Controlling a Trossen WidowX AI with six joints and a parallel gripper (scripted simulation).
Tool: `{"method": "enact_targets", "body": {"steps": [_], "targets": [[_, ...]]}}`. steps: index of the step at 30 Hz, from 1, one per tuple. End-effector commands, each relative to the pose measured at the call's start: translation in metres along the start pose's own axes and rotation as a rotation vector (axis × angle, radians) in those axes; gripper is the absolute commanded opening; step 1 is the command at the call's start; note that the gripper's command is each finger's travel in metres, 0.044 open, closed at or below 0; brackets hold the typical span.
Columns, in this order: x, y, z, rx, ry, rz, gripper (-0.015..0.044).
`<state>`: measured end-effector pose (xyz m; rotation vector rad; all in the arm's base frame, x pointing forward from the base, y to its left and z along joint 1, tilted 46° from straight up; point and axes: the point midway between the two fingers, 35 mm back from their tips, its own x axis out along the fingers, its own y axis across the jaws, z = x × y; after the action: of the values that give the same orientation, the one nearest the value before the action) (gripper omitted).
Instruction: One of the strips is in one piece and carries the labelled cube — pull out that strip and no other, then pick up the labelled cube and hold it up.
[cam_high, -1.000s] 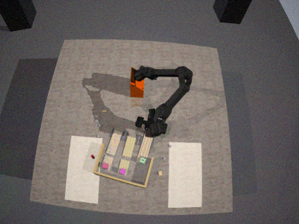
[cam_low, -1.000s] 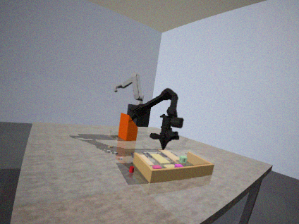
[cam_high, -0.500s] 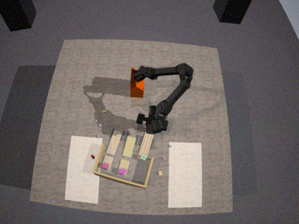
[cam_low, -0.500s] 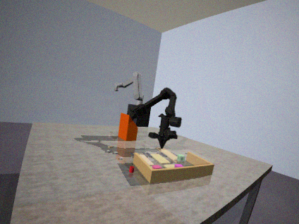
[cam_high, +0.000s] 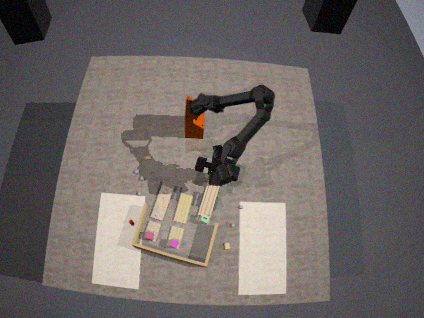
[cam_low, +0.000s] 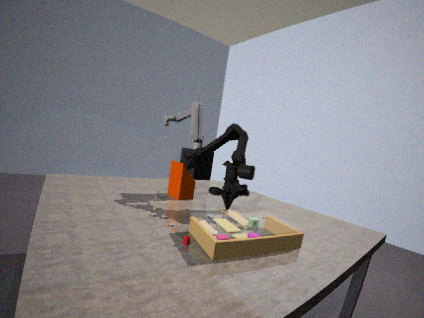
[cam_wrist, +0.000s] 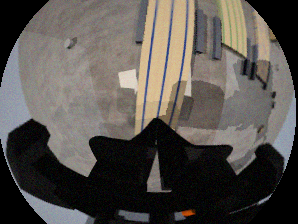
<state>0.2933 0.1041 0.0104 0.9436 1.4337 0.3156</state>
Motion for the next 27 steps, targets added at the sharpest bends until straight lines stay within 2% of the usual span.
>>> {"method": "enact_targets", "body": {"steps": [1,27], "targets": [[0.007,-0.002,-0.016,0.006,0.035,-0.009,0.0],[0.006,-0.003,-0.037,0.007,0.036,-0.009,0.0]]}}
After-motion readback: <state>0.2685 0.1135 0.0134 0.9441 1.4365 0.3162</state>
